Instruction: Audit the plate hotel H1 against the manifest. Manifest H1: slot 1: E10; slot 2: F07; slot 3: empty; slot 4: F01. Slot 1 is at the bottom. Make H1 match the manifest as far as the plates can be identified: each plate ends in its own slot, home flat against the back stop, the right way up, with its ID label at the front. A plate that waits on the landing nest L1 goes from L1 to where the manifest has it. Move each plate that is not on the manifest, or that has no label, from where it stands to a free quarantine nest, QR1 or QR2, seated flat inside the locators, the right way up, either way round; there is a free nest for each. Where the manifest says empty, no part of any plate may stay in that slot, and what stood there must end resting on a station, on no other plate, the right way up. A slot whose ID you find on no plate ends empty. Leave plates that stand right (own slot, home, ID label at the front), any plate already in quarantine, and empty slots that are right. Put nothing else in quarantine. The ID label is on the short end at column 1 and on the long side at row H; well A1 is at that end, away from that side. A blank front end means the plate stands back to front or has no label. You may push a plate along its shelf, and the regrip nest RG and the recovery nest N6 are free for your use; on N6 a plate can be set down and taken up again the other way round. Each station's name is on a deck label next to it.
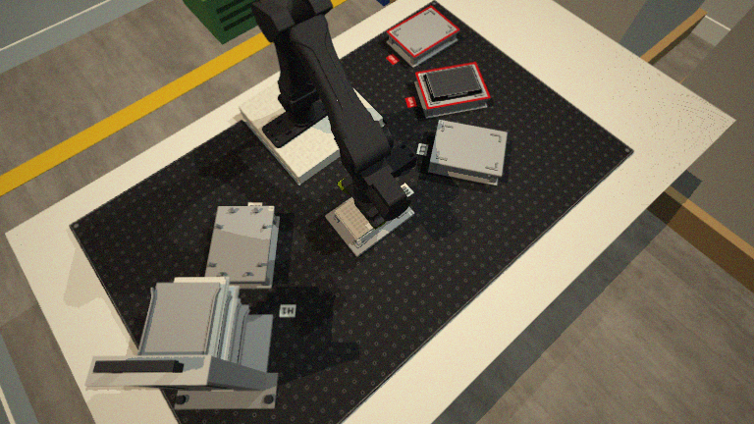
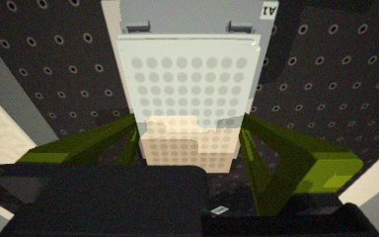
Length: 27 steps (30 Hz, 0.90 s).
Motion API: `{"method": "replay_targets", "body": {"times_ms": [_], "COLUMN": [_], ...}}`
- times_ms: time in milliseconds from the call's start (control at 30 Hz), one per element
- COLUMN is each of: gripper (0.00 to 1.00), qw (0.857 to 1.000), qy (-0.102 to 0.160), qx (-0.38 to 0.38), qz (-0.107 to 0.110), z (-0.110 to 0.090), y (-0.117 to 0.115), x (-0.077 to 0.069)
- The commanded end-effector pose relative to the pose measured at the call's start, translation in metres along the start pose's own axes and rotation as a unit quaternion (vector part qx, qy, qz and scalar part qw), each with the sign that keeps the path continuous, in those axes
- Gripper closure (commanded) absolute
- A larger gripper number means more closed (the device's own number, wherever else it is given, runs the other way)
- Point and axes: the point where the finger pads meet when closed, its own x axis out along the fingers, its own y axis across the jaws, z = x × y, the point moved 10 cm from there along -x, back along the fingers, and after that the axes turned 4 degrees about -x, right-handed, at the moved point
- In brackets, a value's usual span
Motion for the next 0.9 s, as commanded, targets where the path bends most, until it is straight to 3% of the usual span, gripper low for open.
{"method": "replay_targets", "body": {"times_ms": [0,867], "gripper": [0.14,0.14], "qw": [1.000,1.000], "qy": [-0.001,-0.001], "qx": [0.000,0.000], "qz": [-0.006,-0.006], "z": [0.000,0.000], "y": [-0.001,-0.001], "x": [-0.001,0.014]}}
